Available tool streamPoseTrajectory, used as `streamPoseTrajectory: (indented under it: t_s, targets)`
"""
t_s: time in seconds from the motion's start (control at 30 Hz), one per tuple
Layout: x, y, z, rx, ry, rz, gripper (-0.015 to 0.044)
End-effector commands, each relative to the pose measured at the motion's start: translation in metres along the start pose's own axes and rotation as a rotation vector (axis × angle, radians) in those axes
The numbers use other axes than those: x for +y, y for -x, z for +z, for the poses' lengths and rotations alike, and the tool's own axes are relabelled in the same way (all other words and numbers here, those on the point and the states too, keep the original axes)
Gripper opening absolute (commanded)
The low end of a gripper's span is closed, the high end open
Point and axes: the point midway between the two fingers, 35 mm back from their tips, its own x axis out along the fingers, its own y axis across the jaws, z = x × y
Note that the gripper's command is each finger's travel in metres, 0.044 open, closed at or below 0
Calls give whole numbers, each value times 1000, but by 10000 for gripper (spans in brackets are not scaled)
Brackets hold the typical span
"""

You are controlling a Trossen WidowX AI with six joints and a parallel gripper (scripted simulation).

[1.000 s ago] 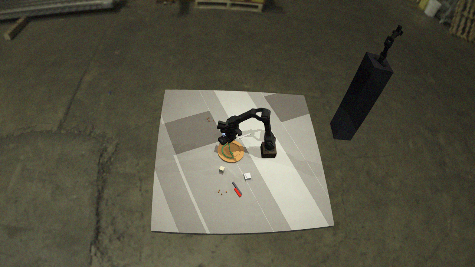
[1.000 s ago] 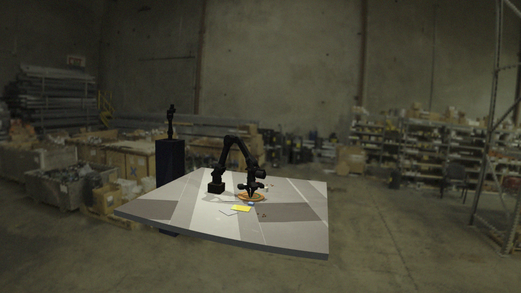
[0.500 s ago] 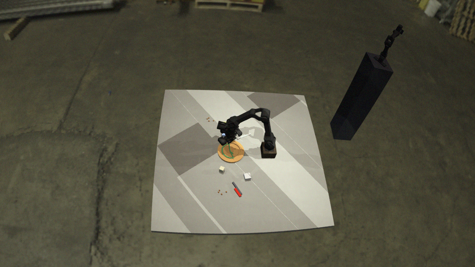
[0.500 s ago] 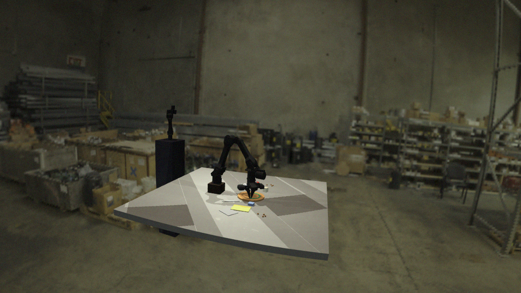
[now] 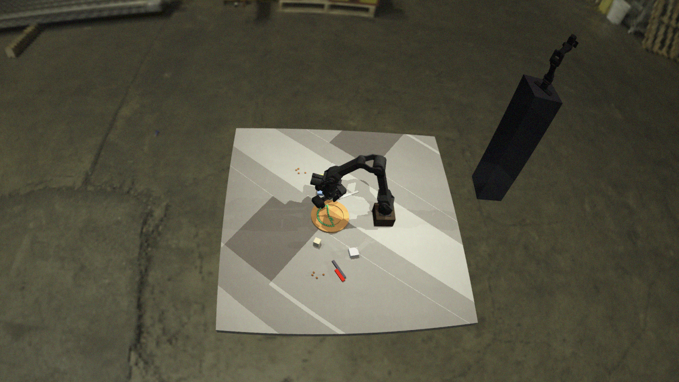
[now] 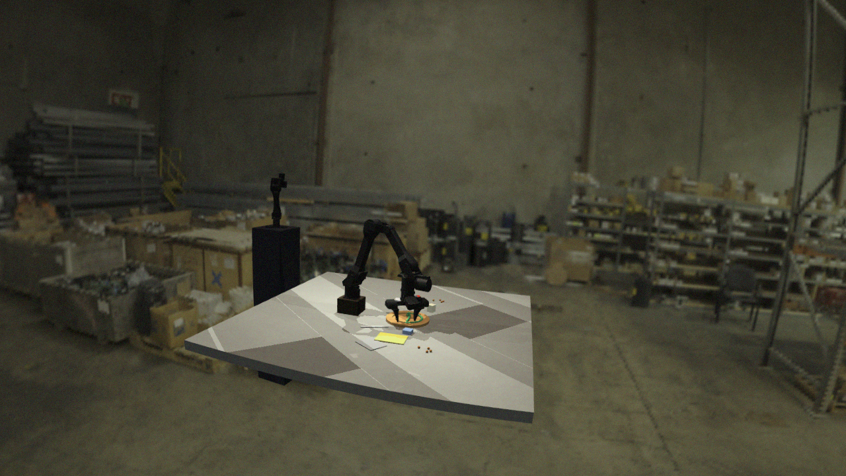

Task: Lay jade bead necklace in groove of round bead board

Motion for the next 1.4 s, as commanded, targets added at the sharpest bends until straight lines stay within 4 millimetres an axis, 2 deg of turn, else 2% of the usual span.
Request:
streamPoseTrajectory:
  t_s: [0.0,0.93,1.03,1.33,1.37]
  targets:
    - [0,1,0,0,2,0,440]
    - [0,3,0,1,3,-1,440]
    - [7,7,-9,2,-11,0,361]
    - [40,25,-70,7,-98,2,125]
    - [42,27,-77,8,-108,2,120]
